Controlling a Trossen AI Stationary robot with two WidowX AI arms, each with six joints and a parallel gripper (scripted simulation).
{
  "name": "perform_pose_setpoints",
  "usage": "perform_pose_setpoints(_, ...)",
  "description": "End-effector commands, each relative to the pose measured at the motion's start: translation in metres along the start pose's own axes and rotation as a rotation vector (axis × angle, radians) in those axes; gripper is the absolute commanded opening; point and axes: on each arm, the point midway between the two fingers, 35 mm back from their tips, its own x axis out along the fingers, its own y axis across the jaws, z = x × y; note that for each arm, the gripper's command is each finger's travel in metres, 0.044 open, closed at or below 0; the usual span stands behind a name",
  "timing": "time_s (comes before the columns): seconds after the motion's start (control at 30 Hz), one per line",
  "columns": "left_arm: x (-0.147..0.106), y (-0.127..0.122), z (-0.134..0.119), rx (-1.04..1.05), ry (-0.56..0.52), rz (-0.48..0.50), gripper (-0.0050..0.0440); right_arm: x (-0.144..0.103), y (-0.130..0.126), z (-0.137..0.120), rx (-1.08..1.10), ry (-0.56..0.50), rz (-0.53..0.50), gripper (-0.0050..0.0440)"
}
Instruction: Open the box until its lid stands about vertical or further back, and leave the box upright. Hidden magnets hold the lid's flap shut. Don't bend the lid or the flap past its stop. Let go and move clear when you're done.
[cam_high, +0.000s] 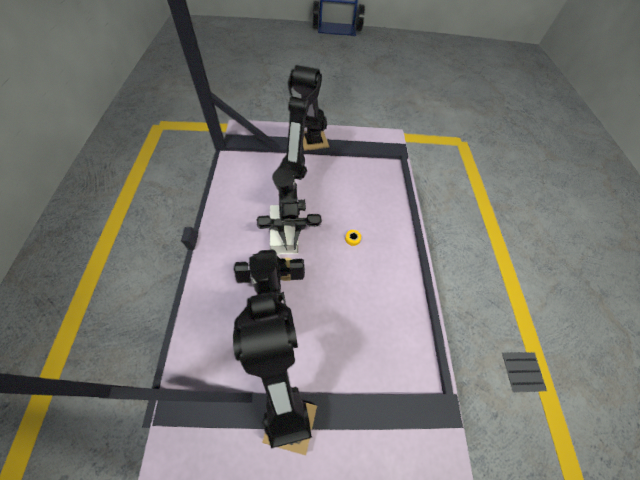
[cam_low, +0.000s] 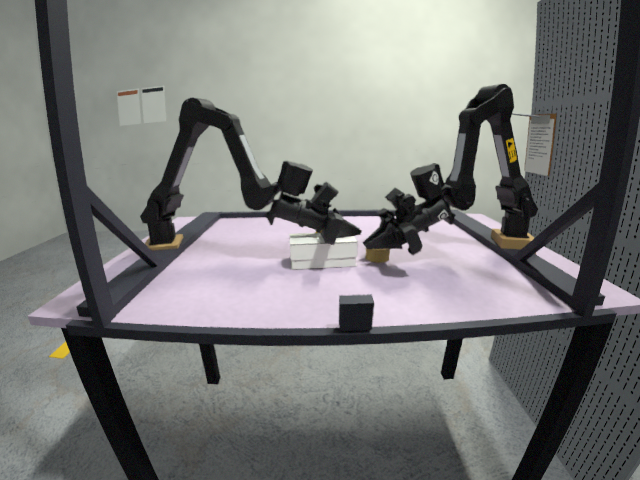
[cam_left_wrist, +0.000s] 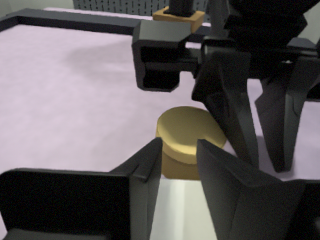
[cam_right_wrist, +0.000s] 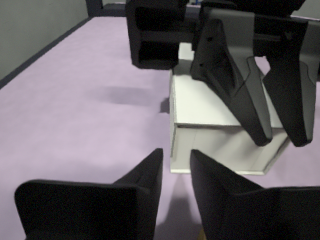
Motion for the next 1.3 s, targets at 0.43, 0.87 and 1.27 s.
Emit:
perform_pose_setpoints(0.43, 0.0011, 0.0077, -0.0262, 0.018, 0.068, 0.016, 0.0099, 0.0237, 0.0016, 0.0067, 0.015, -0.021, -0.004, 0.0080)
perform_pose_setpoints(0.87, 0.0011, 0.0077, -0.0262, 0.018, 0.068, 0.016, 0.0099, 0.0232, 0.0019, 0.0063, 0.016, -0.021, -0.003, 0.0080)
perform_pose_setpoints(1.27, 0.0011, 0.0077, -0.0262, 0.018, 0.068, 0.016, 0.0099, 0.0232, 0.0019, 0.0063, 0.016, -0.021, -0.003, 0.0080)
